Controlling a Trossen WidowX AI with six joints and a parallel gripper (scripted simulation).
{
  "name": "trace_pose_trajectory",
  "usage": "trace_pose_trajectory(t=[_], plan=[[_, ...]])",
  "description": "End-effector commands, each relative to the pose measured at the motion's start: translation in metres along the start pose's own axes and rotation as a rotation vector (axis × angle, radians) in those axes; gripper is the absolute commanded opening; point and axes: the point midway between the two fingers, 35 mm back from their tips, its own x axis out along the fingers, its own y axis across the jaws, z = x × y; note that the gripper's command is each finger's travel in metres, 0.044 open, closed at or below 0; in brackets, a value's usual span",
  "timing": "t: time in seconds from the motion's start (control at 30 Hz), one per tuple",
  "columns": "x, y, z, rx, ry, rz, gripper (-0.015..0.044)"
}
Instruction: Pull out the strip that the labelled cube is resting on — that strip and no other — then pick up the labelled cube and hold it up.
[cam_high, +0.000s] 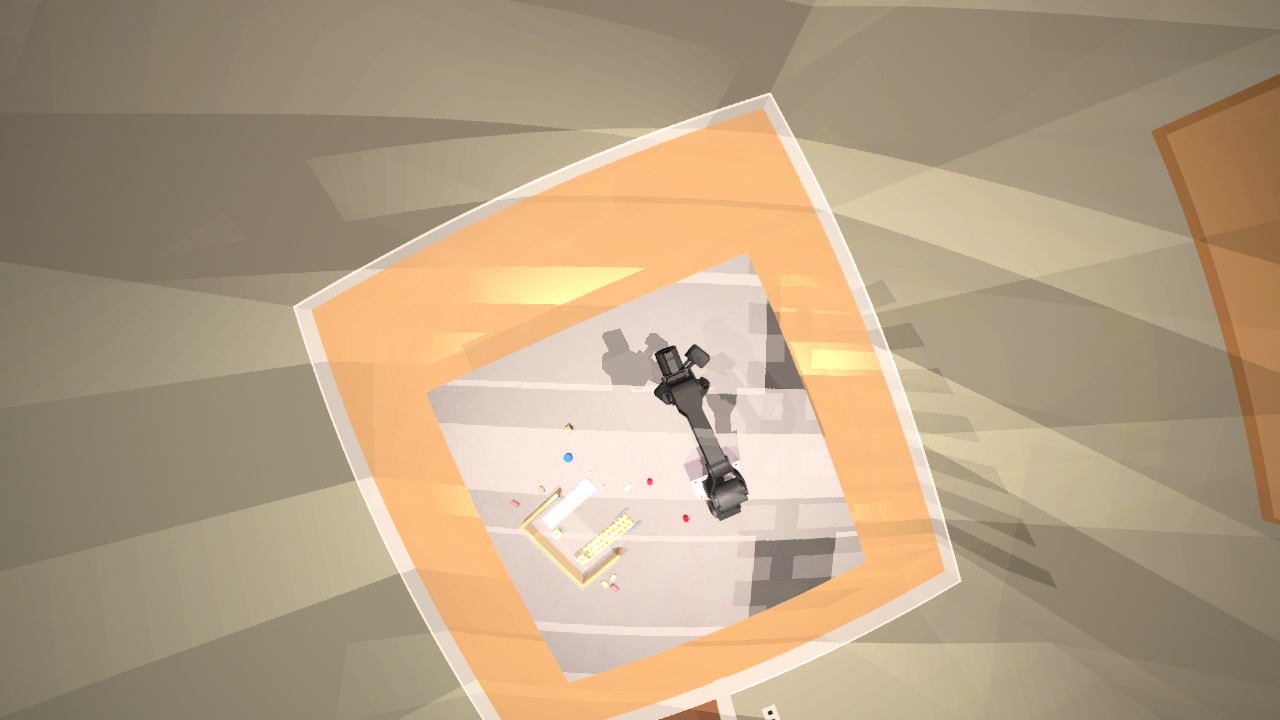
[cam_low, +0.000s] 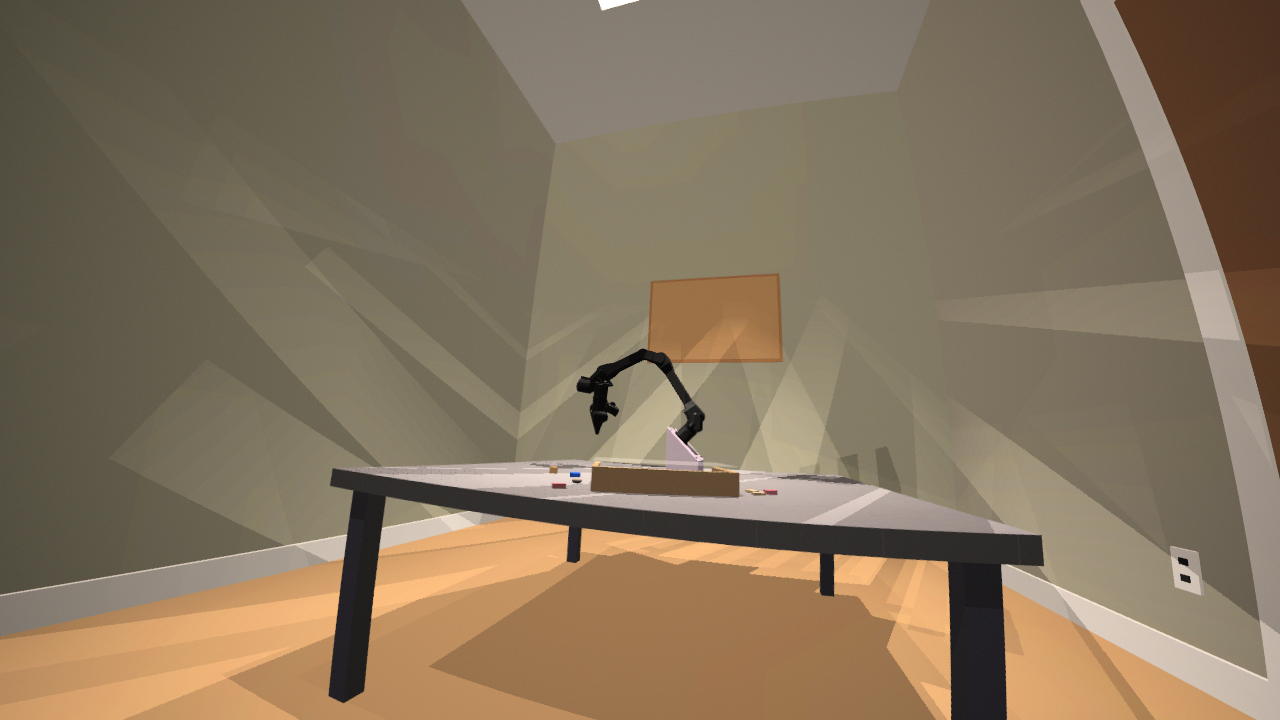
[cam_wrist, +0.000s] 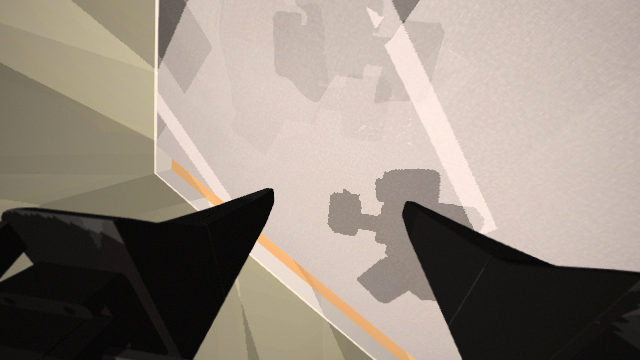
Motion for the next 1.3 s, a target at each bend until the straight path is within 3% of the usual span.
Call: trace_pose_trajectory(t=[0.0,0.33,0.6,0.93,1.27], plan=[[-0.002,-0.001,-0.001,-0.013,0.008,0.001,0.0400],[-0.094,-0.106,-0.051,-0.815,0.439,0.173,0.0400],[-0.159,-0.226,-0.044,-1.584,0.771,0.467,0.0400],[-0.199,-0.368,0.035,-2.479,1.148,1.025,0.0400],[-0.188,-0.454,0.166,-3.071,1.580,1.905,0.0400]])
